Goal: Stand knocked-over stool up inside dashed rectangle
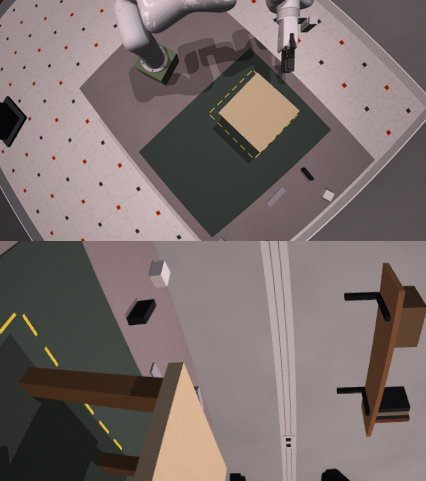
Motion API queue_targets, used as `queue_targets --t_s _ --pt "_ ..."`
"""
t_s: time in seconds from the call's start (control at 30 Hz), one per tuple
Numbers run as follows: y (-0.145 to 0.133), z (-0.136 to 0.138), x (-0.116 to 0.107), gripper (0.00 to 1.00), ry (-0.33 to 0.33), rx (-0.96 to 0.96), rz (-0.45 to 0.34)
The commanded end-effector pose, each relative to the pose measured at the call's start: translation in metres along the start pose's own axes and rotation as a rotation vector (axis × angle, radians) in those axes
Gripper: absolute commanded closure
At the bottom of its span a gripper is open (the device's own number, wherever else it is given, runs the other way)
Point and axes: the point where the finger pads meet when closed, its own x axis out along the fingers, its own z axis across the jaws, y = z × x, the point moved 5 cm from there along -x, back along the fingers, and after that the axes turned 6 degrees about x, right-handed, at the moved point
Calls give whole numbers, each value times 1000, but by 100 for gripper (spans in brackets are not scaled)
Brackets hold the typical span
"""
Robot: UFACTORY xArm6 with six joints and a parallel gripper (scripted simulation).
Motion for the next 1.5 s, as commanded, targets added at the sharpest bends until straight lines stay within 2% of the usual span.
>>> queue_targets --t_s 0.0,0.17,0.43,1.47 --pt "13 16 -5 55 -213 3 -180" --pt "16 41 -12 55 -202 4 -171" --pt "17 56 -15 55 -189 4 -156" --pt "17 57 -16 55 -184 2 -146"
